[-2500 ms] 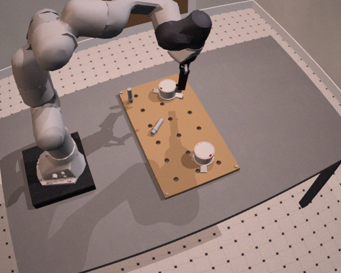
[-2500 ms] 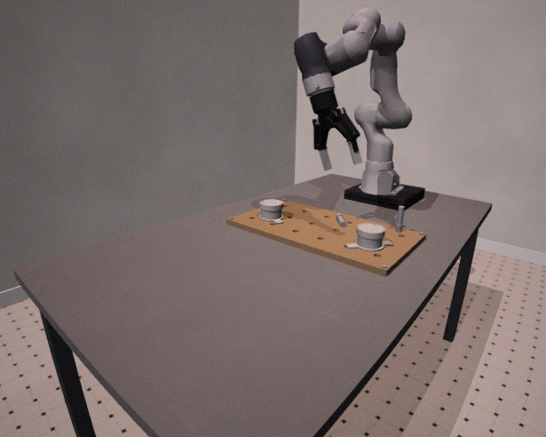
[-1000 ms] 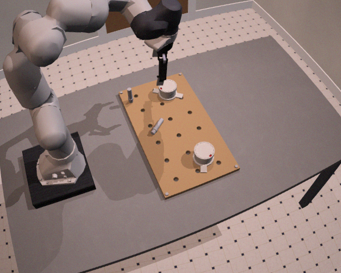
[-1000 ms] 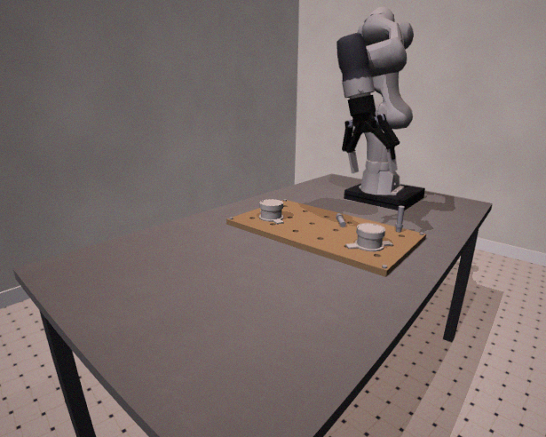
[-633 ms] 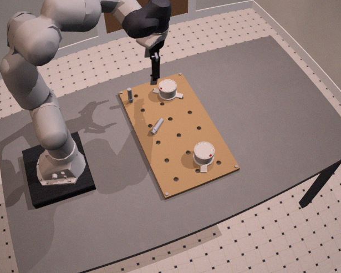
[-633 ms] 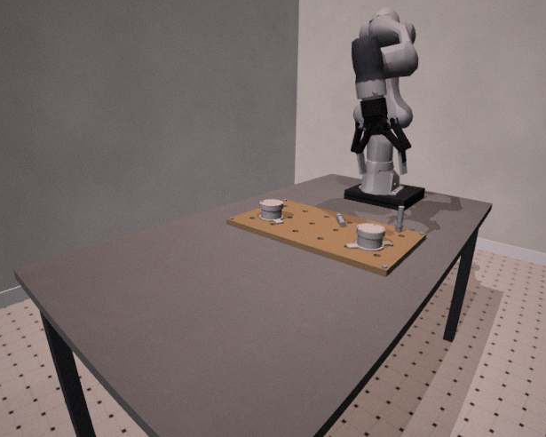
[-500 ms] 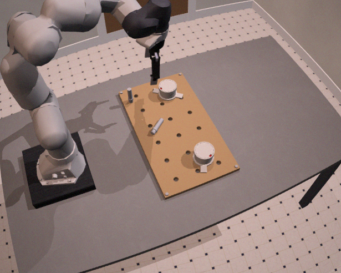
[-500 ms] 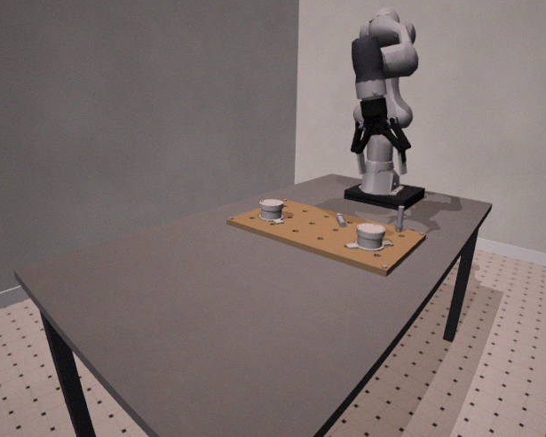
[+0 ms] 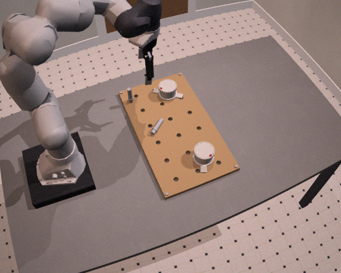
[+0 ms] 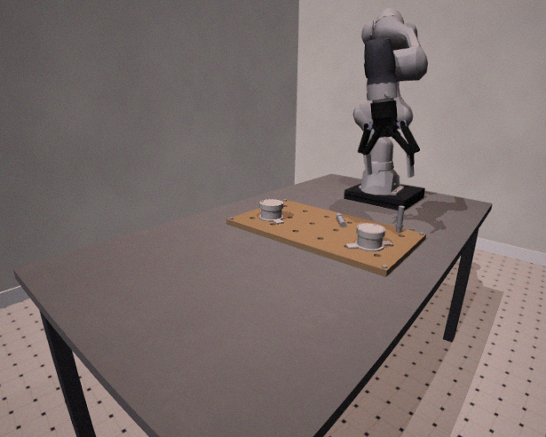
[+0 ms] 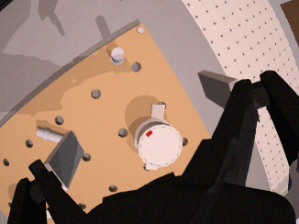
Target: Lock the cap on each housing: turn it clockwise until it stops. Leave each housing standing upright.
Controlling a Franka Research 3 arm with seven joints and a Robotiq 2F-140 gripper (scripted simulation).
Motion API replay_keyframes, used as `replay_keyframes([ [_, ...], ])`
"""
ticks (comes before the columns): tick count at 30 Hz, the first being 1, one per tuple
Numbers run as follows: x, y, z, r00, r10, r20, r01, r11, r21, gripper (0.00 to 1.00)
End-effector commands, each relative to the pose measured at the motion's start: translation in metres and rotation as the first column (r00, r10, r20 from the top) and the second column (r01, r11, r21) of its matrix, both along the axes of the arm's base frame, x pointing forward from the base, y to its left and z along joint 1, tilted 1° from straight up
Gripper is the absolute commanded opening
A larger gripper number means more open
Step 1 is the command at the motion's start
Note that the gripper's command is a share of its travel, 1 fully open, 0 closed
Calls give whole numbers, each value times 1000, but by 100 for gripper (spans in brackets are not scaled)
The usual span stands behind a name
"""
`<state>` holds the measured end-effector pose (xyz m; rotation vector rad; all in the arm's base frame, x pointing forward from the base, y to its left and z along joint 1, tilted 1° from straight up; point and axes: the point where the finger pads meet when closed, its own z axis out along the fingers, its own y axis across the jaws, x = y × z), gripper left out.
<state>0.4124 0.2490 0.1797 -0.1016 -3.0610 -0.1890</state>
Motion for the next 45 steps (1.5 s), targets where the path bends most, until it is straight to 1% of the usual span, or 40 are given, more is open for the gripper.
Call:
replay_keyframes([
  [1,1,-1,0,1000,-16,4,16,1000,-3,100],
  [3,1,-1,0,1000,-16,4,16,1000,-3,100],
  [4,-19,8,-7,999,25,20,-24,999,-38,100],
  [15,-19,8,-7,999,25,20,-24,999,-38,100],
  [17,-49,17,-18,995,89,46,-84,992,-93,100],
  [19,-49,17,-18,995,89,46,-84,992,-93,100],
  [21,-66,20,-25,990,127,63,-119,985,-128,100],
  [23,-74,21,-28,987,144,70,-133,981,-143,100],
  [45,-75,21,-30,987,147,72,-135,980,-146,100],
])
